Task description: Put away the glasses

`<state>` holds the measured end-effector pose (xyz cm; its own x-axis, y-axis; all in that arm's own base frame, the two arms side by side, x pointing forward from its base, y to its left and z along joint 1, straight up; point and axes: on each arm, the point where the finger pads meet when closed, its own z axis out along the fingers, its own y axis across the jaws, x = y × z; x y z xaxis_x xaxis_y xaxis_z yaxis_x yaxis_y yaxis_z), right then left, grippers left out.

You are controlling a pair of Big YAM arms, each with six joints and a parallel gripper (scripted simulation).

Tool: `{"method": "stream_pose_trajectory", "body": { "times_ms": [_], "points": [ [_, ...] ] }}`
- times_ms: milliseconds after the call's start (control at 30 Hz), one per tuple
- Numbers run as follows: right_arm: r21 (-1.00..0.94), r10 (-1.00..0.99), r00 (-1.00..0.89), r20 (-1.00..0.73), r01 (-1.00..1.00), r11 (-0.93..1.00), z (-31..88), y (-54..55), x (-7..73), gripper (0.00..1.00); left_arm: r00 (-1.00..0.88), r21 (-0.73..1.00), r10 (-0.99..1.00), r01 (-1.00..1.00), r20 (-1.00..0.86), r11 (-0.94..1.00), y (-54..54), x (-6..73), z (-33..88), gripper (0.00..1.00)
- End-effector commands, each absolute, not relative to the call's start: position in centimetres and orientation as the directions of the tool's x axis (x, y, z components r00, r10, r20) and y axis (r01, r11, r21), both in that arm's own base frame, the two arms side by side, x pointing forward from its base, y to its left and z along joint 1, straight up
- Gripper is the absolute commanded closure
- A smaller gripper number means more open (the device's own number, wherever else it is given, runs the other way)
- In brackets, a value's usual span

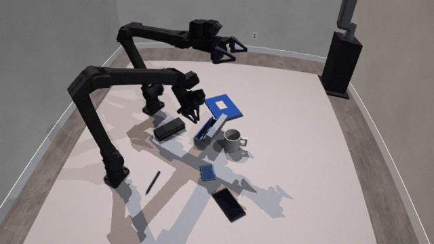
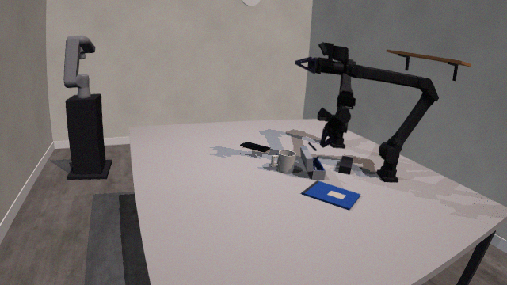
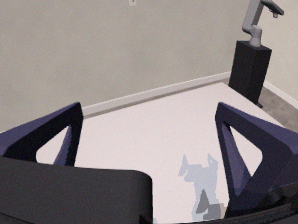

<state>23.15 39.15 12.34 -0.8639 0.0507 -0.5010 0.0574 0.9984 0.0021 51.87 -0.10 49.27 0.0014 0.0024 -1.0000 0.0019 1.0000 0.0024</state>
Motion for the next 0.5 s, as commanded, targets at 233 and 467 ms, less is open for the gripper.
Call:
{"method": "stream_pose_trajectory", "body": {
  "times_ms": [233, 467],
  "points": [
    [-0.016, 0.038, -0.868, -0.496, 0.052, 0.999, 11.3, 39.4, 23.2, 0.04, 0.033, -0.003, -0.003, -0.008, -0.999, 1.000, 0.3, 52.5, 51.8, 0.00],
    [-0.016, 0.038, -0.868, -0.496, 0.052, 0.999, 11.3, 39.4, 23.2, 0.04, 0.023, -0.012, -0.012, -0.010, -1.000, 1.000, 0.4, 52.5, 51.2, 0.00]
  ]
}}
